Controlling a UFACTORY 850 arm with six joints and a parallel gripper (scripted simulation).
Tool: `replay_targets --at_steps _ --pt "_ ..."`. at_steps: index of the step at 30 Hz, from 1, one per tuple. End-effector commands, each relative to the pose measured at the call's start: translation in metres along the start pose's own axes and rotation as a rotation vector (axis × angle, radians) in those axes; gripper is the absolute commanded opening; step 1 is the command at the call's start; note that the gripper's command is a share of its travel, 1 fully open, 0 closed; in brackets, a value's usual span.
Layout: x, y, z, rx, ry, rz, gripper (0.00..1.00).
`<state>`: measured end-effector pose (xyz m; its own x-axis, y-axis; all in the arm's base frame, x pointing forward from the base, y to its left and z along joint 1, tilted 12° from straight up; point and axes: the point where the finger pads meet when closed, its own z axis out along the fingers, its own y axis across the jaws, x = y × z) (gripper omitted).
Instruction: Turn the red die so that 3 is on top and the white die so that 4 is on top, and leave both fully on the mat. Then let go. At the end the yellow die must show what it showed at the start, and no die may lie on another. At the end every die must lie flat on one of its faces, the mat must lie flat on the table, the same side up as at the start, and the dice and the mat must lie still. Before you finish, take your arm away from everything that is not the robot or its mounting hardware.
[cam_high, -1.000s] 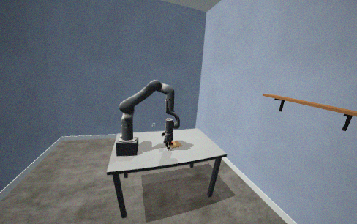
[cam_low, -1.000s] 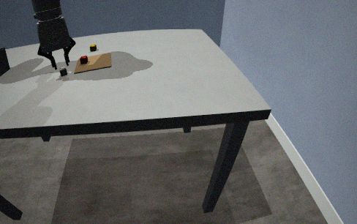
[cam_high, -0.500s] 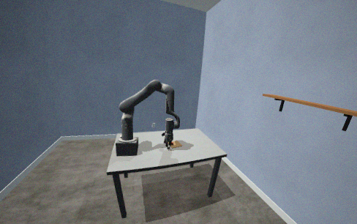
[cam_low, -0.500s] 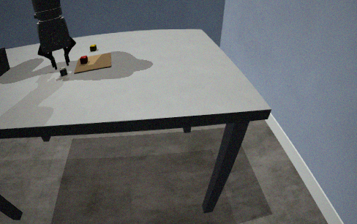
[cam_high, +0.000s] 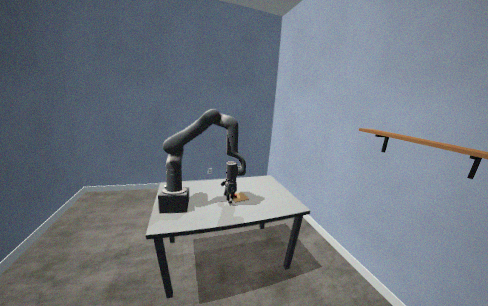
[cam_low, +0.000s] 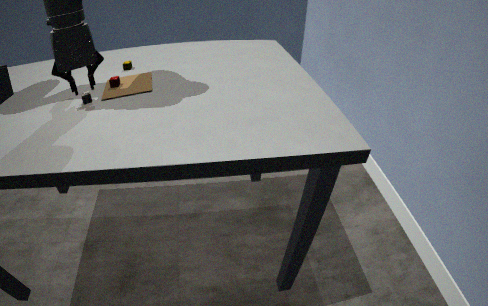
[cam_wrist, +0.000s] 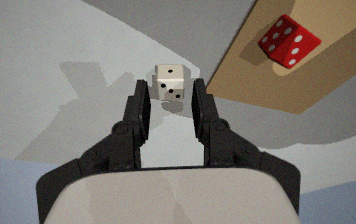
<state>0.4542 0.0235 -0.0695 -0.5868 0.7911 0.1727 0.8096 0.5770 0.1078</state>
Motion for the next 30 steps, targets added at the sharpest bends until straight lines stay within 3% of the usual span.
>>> replay_targets --at_steps 1,30 --pt "-0.0005 0.0007 -0.0005 -0.001 -0.001 0.0 0.42" --pt "-0.0005 0.0007 0.0067 -0.001 -0.001 0.0 0.42"
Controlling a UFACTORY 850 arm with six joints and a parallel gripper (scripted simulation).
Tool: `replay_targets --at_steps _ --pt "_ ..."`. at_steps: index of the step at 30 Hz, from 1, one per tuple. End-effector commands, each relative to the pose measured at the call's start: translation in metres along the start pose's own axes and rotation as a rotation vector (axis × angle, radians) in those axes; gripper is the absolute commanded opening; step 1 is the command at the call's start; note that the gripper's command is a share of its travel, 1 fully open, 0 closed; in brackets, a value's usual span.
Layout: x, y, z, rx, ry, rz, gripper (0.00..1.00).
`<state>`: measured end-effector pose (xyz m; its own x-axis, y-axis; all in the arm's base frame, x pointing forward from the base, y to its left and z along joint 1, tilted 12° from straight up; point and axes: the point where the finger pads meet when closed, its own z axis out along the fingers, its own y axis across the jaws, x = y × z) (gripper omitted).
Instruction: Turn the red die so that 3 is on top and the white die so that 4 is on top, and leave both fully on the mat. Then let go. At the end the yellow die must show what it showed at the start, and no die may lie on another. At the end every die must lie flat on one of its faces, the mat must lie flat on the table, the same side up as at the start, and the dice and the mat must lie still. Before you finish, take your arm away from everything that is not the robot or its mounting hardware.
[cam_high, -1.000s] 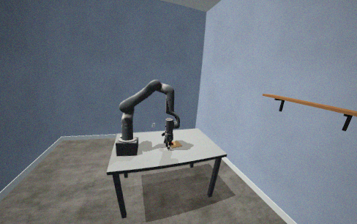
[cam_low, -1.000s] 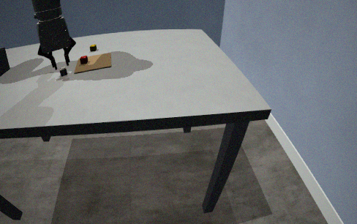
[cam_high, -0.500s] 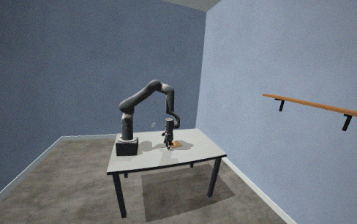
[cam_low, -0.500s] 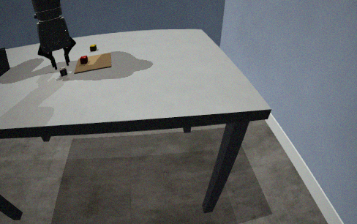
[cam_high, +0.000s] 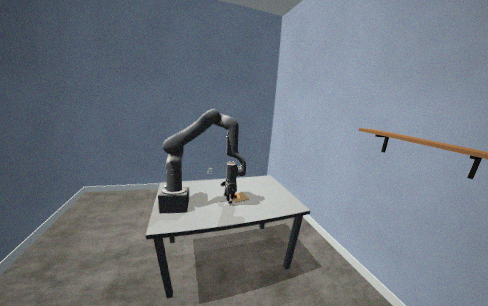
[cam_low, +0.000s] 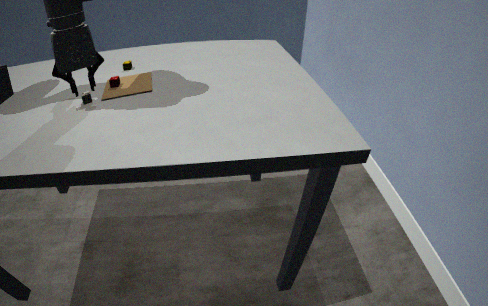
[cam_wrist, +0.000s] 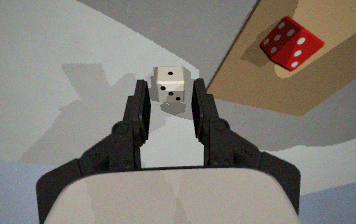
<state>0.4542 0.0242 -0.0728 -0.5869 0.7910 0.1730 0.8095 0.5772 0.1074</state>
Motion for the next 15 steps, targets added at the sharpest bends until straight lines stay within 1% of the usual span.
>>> replay_targets --at_steps 1,15 --pt "0.0 0.001 0.005 -0.002 -0.001 0.0 0.42" --pt "-0.001 0.001 0.023 -0.002 -0.001 0.0 0.42"
